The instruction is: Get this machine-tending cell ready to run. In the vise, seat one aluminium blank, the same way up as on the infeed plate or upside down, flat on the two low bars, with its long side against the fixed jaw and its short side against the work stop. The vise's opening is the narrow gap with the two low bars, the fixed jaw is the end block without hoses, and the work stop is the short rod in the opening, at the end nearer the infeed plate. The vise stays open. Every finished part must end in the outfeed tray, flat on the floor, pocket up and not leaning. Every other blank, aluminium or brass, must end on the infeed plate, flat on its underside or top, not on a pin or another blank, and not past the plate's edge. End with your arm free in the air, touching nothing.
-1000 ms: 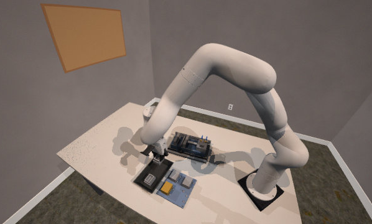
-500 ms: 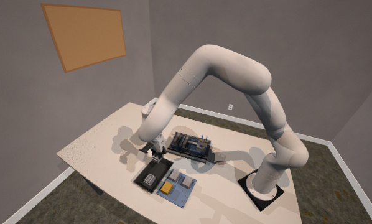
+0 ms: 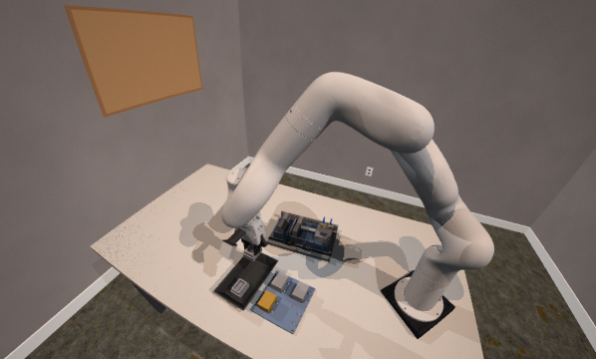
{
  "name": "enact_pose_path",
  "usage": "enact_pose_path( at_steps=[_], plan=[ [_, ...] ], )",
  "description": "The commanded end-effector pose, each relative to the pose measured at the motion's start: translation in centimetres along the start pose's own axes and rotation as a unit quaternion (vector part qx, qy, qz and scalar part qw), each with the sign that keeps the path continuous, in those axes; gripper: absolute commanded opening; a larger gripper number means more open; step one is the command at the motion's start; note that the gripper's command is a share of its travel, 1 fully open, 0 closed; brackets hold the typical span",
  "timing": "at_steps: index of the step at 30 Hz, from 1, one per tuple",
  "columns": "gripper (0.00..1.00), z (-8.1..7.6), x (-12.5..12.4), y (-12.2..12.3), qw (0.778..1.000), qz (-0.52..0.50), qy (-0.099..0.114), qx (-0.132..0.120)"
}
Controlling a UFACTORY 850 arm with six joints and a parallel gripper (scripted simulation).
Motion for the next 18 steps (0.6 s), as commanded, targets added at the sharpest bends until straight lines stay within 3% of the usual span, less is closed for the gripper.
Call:
enact_pose_path(
  at_steps=[1,18],
  plan=[
    [0.0,0.2,0.1,0.0,1.0,0.0,0.001,0.0],
    [0.0,2.2,0.1,0.0,1.0,0.0,0.001,0.0]
  ],
)
Point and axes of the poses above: the point where the finger pads meet when closed, its own z axis out along the fingers, its own x axis across the jaws, y = z × x, the point moved 2 cm from there along -z, back along the fingers, and after that the axes turned 5 degrees about -z, right-handed, at the moved point
